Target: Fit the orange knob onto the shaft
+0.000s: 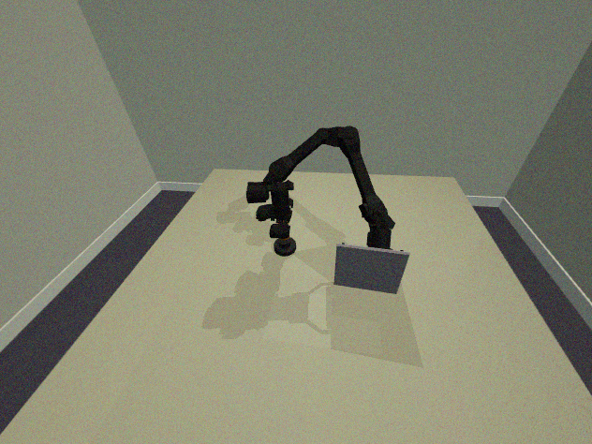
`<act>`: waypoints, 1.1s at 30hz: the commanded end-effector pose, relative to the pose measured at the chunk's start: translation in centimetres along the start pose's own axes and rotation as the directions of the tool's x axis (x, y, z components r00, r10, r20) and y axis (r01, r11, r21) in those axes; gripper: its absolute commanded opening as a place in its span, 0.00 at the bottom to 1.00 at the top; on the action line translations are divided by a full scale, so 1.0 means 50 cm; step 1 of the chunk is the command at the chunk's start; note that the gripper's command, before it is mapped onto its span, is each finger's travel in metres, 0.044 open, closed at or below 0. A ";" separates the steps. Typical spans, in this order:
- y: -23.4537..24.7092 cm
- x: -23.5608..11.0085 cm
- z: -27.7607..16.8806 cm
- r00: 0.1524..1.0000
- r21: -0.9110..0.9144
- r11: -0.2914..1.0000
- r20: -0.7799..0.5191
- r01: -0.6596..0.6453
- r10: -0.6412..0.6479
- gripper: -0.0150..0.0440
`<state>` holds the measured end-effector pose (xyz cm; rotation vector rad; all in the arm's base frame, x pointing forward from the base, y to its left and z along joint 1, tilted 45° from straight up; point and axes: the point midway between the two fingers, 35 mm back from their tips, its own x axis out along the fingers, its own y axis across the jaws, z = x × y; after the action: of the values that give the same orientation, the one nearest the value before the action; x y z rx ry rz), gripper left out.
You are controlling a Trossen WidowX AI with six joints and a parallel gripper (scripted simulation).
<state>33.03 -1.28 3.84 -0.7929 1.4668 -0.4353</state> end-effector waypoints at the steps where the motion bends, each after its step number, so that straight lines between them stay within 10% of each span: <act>1: -0.001 -0.004 0.002 1.000 -0.049 0.999 0.003 0.004 -0.004 0.25; 33: 0.001 -0.001 0.000 1.000 -0.203 0.979 0.003 0.004 -0.004 0.25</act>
<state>33.06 -1.38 3.68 -0.9535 1.5245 -0.2897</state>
